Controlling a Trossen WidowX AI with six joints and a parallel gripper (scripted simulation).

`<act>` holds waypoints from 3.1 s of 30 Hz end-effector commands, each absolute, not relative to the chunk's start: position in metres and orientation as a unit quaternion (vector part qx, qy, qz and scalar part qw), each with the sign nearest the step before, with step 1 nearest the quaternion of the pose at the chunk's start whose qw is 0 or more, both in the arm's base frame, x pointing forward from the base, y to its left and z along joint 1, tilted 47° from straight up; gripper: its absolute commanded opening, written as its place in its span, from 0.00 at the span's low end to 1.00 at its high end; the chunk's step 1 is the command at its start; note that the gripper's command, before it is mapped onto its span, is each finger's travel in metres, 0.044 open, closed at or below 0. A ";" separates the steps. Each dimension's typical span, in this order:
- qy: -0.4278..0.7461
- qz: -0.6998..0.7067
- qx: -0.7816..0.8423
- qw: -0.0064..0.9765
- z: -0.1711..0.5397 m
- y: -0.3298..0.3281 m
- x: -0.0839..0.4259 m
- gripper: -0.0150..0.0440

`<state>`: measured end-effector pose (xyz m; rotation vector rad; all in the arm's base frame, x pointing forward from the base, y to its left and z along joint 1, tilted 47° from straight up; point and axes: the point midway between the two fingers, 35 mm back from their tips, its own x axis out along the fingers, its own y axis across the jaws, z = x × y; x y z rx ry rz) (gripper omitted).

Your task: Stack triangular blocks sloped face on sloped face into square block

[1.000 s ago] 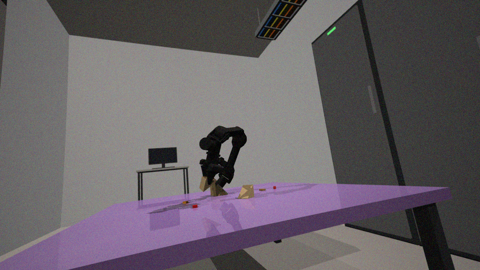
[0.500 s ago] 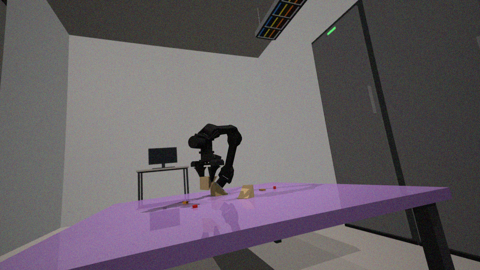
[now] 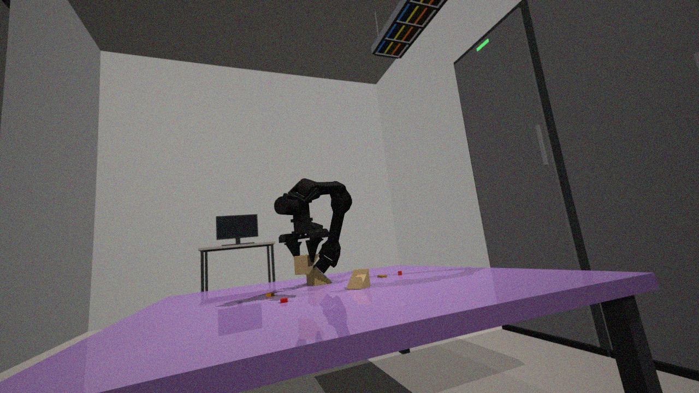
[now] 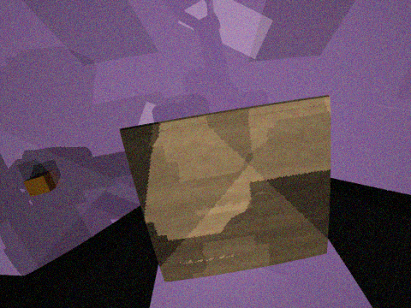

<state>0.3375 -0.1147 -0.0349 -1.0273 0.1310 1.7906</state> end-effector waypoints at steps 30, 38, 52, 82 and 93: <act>0.057 0.716 -0.456 0.525 0.091 -0.062 0.374 0.25; 0.054 0.724 -0.449 0.521 0.081 -0.038 0.371 0.25; 0.047 0.741 -0.434 0.510 0.059 0.009 0.357 0.25; 0.046 0.734 -0.433 0.520 0.045 0.031 0.347 0.25; 0.046 0.734 -0.433 0.521 0.045 0.031 0.347 0.25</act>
